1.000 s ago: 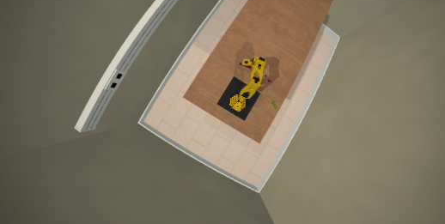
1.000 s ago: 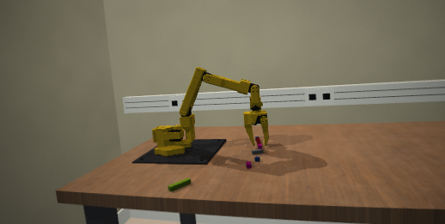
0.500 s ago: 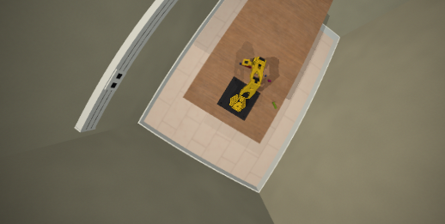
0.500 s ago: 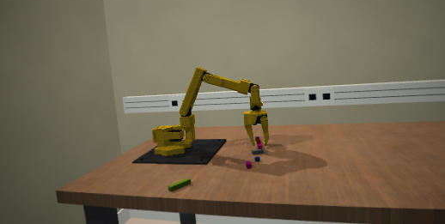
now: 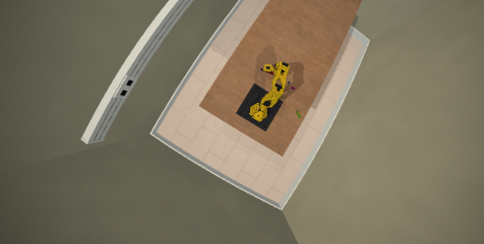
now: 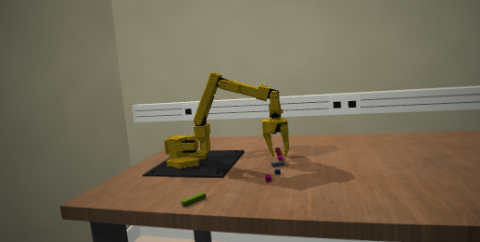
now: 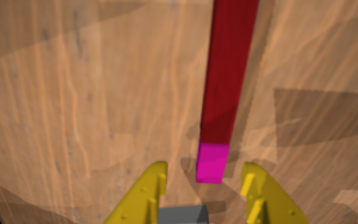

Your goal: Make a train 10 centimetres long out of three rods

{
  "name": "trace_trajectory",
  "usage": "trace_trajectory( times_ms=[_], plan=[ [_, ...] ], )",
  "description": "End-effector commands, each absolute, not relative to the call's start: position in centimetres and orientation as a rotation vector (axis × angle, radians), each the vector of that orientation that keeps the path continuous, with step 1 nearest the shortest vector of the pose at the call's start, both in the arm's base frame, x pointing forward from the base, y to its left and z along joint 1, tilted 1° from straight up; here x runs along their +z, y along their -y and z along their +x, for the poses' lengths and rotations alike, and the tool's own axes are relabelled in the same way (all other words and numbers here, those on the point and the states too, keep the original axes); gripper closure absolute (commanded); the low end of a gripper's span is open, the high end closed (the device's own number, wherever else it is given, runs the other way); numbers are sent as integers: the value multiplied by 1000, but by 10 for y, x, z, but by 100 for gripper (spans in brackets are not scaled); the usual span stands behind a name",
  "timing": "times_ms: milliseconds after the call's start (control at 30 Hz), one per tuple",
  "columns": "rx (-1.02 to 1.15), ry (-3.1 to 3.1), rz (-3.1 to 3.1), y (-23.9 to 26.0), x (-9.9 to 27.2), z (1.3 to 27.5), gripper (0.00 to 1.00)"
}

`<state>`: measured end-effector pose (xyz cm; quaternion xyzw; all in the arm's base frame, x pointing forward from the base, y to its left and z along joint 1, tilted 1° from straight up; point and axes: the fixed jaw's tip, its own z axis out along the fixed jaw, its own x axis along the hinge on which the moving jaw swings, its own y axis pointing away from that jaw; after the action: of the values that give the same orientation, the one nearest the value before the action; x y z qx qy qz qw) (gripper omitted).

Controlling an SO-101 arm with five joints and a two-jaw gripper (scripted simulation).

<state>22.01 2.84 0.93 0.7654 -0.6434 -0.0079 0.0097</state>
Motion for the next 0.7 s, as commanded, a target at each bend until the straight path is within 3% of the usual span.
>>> trace_trajectory(
  times_ms=[0, 667],
  plan=[
    [-14, 2020, 2393, -30, 17, 221, 83],
    [-14, 2020, 2393, -30, 27, 221, 83]
  ],
)
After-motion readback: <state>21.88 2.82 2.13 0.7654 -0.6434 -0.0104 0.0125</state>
